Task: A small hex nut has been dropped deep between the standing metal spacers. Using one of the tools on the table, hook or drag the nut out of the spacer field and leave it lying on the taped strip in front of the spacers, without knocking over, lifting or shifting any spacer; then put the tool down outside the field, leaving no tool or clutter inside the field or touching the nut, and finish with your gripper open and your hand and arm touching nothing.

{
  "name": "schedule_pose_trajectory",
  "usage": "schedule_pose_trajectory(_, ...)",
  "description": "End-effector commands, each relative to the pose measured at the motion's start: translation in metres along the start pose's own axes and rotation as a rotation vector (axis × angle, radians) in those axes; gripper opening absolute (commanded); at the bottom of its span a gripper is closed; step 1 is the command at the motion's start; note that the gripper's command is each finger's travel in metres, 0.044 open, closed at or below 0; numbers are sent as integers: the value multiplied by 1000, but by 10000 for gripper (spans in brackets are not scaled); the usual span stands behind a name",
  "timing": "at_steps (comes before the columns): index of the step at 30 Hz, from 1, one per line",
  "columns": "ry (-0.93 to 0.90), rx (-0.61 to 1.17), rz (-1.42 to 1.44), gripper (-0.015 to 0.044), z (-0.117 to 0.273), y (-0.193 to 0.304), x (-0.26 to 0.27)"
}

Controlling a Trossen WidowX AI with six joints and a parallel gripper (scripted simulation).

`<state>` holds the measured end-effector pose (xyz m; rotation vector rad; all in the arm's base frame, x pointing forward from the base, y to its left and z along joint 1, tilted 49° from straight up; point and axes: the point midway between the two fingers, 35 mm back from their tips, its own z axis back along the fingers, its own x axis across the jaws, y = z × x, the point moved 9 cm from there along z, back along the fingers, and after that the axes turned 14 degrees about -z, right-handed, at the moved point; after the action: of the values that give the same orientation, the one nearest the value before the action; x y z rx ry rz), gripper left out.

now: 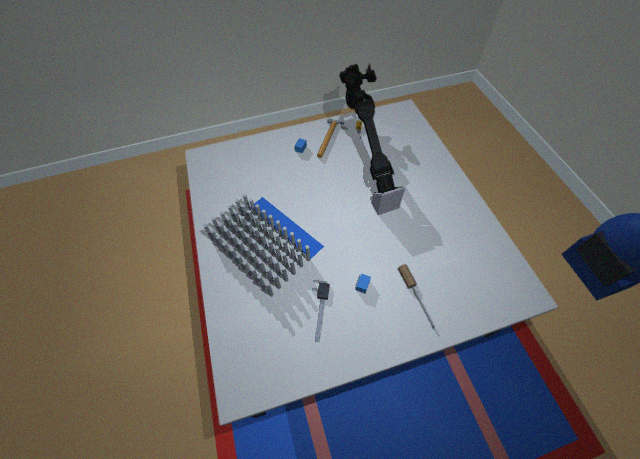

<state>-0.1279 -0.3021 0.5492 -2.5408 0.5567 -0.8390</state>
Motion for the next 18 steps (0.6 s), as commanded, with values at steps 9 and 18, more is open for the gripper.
schedule_pose_trajectory(9,-113,166,-60,440,44,25,45)
schedule_pose_trajectory(18,-303,420,-142,440,125,34,104)
